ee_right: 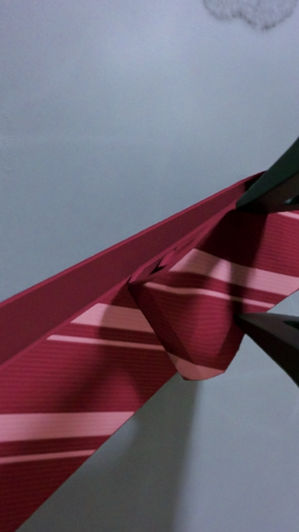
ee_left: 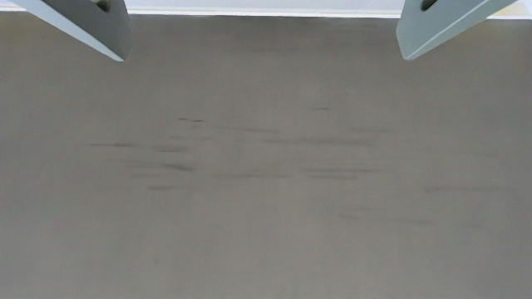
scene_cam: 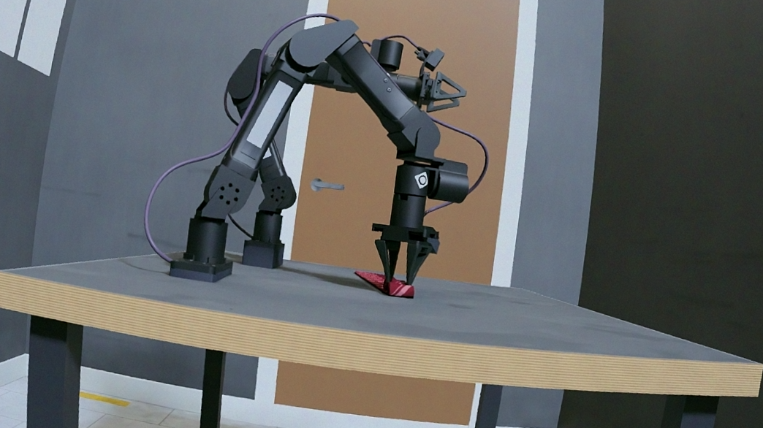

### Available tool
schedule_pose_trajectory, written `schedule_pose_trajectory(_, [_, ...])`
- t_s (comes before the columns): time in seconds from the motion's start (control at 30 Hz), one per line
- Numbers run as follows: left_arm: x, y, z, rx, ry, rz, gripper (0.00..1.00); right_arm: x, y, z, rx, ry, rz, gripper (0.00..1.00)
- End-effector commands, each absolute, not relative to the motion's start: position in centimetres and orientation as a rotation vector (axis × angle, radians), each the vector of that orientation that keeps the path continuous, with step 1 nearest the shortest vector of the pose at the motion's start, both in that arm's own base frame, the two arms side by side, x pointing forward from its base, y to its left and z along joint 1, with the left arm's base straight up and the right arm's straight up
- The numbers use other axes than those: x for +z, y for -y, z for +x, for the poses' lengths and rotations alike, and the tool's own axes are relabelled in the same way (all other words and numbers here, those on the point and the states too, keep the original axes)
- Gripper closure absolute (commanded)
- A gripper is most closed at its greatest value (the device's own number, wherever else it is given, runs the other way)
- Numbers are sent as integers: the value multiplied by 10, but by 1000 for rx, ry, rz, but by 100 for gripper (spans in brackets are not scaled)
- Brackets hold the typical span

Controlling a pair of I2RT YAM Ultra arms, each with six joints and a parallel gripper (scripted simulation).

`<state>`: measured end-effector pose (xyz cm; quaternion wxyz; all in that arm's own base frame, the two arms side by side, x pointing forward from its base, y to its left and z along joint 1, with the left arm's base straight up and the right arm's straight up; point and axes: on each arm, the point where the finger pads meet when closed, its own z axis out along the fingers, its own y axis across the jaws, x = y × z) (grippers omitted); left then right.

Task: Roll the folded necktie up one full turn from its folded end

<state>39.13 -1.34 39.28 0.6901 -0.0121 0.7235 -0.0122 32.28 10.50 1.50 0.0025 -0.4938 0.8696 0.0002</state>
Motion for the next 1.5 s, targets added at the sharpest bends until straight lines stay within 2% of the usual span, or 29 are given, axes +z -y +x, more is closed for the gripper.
schedule_pose_trajectory(0.0, [414, 14, 390, -44, -1570, -29, 0, 12, -108, 322, 19, -2729, -1536, 62])
schedule_pose_trajectory(1.47, [414, 14, 390, -44, -1570, -29, 0, 12, -108, 322, 20, -2756, -1487, 62])
